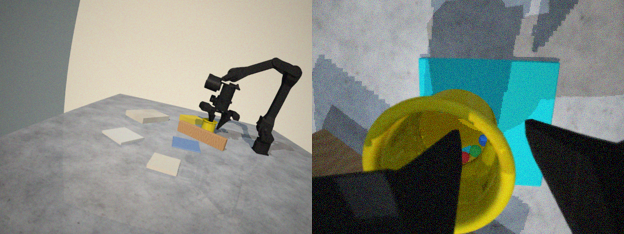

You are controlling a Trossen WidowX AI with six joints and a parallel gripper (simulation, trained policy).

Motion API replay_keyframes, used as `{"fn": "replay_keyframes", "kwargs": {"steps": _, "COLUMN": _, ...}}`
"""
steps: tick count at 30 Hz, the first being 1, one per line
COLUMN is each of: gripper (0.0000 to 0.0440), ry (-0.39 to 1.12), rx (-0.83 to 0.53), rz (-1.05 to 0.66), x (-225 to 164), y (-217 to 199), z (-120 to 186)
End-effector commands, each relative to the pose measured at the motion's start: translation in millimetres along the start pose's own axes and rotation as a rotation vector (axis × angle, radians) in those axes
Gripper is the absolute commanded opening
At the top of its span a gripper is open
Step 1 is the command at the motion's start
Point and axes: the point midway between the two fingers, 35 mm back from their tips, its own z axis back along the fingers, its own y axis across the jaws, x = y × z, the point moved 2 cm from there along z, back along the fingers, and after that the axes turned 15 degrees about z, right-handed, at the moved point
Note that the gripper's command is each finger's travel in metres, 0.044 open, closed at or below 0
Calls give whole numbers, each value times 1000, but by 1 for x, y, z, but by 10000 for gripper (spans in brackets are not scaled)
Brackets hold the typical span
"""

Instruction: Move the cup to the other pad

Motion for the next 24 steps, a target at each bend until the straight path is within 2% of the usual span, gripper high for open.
{"fn": "replay_keyframes", "kwargs": {"steps": 1, "gripper": 197, "ry": -2, "rx": 26, "rz": -9, "x": -2, "y": -1, "z": 3}}
{"fn": "replay_keyframes", "kwargs": {"steps": 20, "gripper": 289, "ry": -52, "rx": 147, "rz": -70, "x": -1, "y": -9, "z": 39}}
{"fn": "replay_keyframes", "kwargs": {"steps": 24, "gripper": 326, "ry": -76, "rx": 173, "rz": -84, "x": 3, "y": -11, "z": 52}}
